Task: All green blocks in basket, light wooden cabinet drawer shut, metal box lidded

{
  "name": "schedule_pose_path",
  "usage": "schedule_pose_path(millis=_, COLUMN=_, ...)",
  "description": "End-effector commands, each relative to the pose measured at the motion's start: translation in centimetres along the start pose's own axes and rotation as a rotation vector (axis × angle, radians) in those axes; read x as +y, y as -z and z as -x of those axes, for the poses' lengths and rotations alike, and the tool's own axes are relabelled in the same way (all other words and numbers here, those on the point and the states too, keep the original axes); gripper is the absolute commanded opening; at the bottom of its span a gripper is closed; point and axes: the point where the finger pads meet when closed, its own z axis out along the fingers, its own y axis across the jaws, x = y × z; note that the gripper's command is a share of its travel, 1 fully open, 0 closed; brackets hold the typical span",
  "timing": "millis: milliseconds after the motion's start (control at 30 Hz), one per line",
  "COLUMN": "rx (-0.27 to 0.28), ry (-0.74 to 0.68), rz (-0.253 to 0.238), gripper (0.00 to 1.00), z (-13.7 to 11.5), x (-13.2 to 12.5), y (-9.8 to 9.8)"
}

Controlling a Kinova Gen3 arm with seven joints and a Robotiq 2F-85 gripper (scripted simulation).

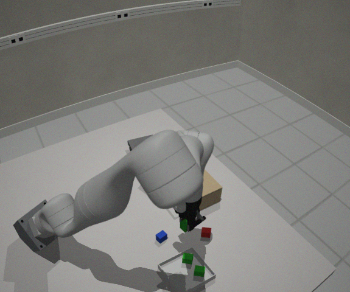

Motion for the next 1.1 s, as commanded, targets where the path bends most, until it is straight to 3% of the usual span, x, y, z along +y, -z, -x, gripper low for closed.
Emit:
schedule_pose_path(millis=0, rx=-0.014, ry=0.099, rz=0.006, gripper=0.10, z=-1.1, x=-0.9, y=0.2)
schedule_pose_path(millis=400, rx=-0.013, ry=0.439, rz=0.001, gripper=0.10, z=-5.1, x=-2.1, y=0.1)
schedule_pose_path(millis=800, rx=-0.013, ry=0.601, rz=-0.003, gripper=0.10, z=-7.0, x=-2.6, y=0.1)
schedule_pose_path(millis=1067, rx=-0.016, ry=0.636, rz=-0.005, gripper=0.10, z=-7.3, x=-2.8, y=0.1)
